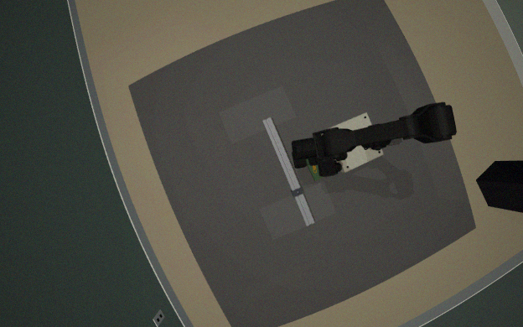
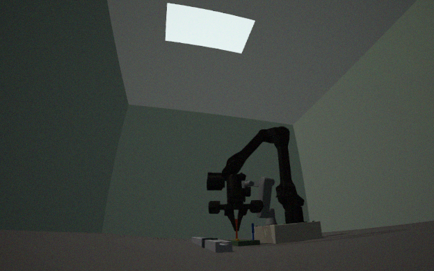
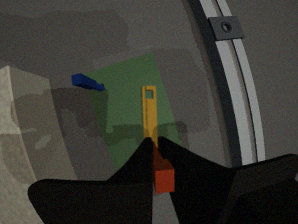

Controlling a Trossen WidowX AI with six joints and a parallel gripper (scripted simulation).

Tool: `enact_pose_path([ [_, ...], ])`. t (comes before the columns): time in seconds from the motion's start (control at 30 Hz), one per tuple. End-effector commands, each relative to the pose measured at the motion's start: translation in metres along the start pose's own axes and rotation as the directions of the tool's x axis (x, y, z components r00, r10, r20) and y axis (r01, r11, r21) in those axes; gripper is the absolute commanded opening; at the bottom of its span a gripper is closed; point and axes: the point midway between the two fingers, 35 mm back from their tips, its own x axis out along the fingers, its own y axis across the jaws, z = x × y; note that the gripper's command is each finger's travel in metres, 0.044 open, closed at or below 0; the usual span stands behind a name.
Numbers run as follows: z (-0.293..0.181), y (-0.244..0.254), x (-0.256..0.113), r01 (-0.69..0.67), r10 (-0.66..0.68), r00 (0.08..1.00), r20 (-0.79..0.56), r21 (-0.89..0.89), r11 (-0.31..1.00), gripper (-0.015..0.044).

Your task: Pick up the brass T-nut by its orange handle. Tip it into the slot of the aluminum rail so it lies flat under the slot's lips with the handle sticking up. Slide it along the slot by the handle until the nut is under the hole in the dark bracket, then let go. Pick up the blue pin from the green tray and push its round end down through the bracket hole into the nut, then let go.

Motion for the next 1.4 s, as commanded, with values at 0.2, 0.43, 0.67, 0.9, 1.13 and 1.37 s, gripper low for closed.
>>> enact_pose_path([
  [0.2,0.003,-0.002,-0.012,0.001,-0.001,1.000,-0.003,0.006,1.000,-0.0150],
  [0.43,0.006,-0.004,-0.022,0.001,-0.001,1.000,-0.003,0.006,1.000,-0.0150],
  [0.67,0.009,-0.005,-0.032,0.001,-0.001,1.000,-0.003,0.006,1.000,-0.0150],
  [0.9,0.012,-0.005,-0.043,0.001,-0.001,1.000,-0.003,0.006,1.000,-0.0150],
  [1.13,0.015,-0.005,-0.054,0.001,-0.001,1.000,-0.003,0.006,1.000,-0.0150],
  [1.37,0.018,-0.005,-0.064,0.001,-0.001,1.000,-0.003,0.006,1.000,-0.0150],
])
